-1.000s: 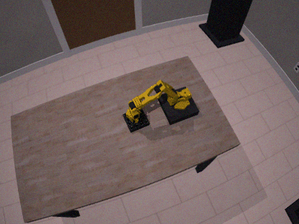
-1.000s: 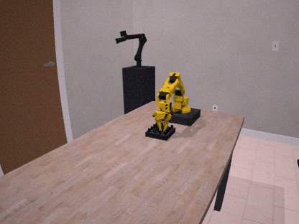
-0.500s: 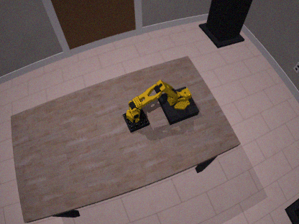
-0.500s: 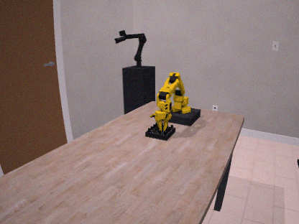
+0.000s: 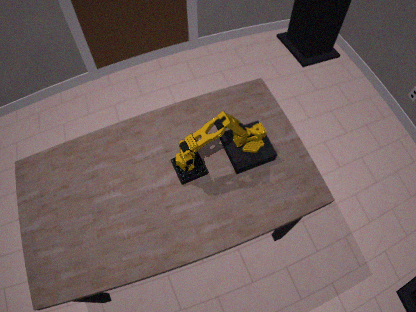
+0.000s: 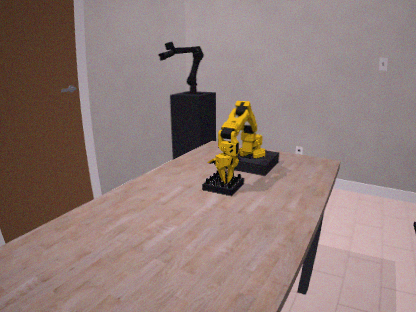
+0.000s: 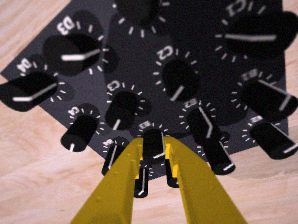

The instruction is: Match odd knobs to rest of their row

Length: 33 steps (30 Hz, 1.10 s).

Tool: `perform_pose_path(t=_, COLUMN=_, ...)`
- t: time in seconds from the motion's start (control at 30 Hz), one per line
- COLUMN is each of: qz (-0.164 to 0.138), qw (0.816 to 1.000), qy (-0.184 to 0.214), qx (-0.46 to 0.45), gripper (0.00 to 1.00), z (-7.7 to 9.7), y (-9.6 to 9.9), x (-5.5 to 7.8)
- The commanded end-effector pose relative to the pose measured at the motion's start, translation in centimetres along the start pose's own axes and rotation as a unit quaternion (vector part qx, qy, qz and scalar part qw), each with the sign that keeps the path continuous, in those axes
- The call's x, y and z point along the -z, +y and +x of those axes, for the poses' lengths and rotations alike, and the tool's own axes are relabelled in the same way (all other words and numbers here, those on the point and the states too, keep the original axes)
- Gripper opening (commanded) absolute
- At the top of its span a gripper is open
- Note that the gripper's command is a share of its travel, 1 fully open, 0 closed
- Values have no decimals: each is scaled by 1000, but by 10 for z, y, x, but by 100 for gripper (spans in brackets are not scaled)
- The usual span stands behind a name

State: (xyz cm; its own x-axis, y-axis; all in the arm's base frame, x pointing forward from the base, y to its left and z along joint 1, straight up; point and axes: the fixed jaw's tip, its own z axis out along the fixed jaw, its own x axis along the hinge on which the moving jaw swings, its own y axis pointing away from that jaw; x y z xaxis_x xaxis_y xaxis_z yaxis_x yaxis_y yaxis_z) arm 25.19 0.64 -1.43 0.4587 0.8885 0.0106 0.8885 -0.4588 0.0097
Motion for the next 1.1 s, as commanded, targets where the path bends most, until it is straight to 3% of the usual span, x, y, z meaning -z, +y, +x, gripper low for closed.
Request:
perform_pose_path(t=0.0, qz=4, qw=1000, qy=-5, qx=3, gripper=1, z=-3, y=-2, x=-2)
perform_pose_path(t=1.07, qz=4, qw=1000, qy=-5, qx=3, gripper=8, z=-4, y=-3, x=-2)
